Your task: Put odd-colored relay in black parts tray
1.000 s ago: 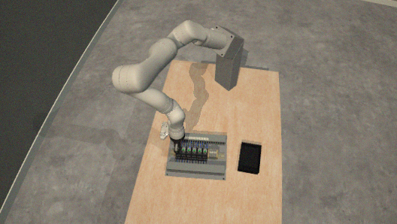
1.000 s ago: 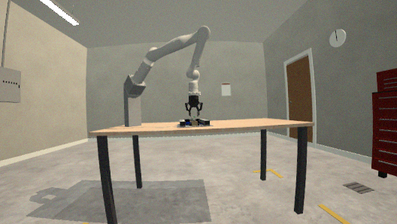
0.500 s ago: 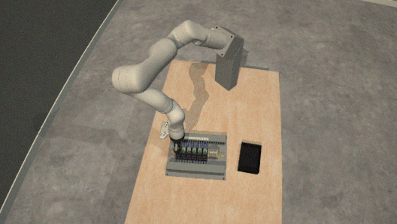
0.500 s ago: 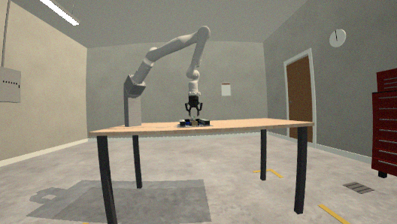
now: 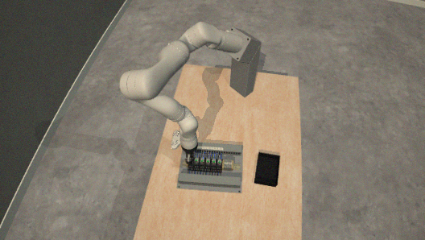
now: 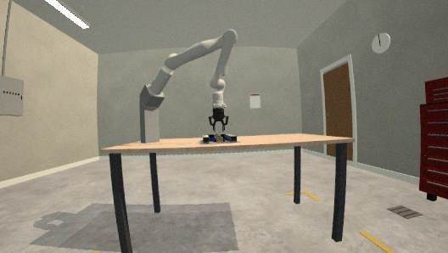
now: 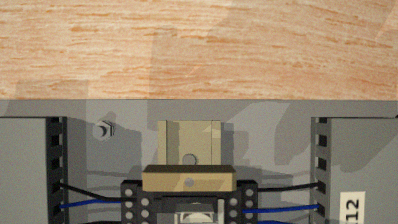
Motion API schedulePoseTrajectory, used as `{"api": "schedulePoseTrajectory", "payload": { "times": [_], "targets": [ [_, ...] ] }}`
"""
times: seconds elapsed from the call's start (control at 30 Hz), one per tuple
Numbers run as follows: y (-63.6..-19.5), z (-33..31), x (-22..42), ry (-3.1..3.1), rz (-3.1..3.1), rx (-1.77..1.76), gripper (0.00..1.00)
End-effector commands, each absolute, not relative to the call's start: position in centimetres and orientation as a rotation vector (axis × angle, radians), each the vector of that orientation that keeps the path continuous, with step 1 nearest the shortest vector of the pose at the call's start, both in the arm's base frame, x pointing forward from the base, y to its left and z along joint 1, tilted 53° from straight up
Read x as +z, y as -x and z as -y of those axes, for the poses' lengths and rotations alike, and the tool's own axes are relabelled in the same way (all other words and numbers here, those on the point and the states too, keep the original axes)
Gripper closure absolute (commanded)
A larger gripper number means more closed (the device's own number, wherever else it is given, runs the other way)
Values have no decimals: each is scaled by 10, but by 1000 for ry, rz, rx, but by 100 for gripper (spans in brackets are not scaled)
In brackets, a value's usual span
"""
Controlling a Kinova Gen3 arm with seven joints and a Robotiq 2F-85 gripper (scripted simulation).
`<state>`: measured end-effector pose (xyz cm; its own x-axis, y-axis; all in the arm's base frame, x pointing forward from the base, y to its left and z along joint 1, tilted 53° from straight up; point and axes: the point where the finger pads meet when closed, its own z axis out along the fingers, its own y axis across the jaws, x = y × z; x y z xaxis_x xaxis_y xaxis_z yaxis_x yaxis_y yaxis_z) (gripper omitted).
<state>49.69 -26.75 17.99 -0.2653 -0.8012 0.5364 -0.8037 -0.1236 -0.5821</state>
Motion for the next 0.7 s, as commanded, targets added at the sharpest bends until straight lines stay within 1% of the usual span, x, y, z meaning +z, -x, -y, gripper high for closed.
{"api": "schedulePoseTrajectory", "payload": {
  "times": [0.0,0.67],
  "targets": [
    [-500,268,182,-1899,2078,1396,39],
    [-499,271,184,-1899,2078,1396,39]
  ]
}}
